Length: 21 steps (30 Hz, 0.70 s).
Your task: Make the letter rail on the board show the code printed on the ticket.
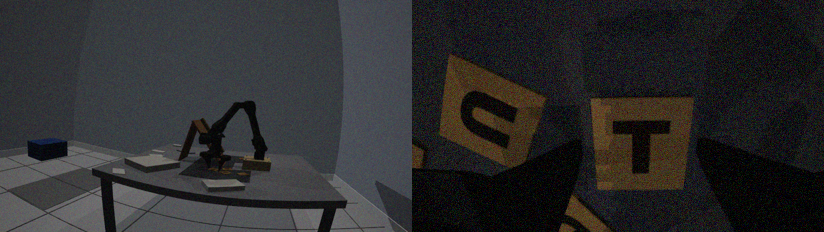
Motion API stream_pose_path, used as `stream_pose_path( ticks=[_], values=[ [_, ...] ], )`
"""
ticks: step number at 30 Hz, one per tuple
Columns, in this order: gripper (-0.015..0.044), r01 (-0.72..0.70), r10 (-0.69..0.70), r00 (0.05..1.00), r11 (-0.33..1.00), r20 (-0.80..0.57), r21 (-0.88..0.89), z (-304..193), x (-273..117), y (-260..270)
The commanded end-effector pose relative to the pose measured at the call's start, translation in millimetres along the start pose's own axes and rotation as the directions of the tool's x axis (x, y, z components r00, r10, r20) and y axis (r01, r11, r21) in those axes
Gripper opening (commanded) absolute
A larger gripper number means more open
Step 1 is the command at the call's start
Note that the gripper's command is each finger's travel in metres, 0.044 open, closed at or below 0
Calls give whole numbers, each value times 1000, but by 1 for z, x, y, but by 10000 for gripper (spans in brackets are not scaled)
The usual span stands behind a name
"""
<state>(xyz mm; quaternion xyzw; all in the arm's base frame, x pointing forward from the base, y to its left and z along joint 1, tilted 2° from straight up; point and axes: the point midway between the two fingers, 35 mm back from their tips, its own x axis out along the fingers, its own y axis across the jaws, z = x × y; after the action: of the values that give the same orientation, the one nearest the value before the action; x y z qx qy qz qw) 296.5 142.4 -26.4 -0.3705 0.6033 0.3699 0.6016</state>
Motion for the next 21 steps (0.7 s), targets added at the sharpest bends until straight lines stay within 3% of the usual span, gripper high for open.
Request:
stream_pose_path(
  ticks=[1,4,20,21],
  values=[
    [340,4,-4,1000,1000,-2,4,0,1,-1],
    [340,4,-4,1000,1000,-2,4,0,1,-1],
    [233,4,-4,1000,1000,-2,4,0,1,0],
    [207,4,-4,1000,1000,-2,4,0,0,0]
  ],
)
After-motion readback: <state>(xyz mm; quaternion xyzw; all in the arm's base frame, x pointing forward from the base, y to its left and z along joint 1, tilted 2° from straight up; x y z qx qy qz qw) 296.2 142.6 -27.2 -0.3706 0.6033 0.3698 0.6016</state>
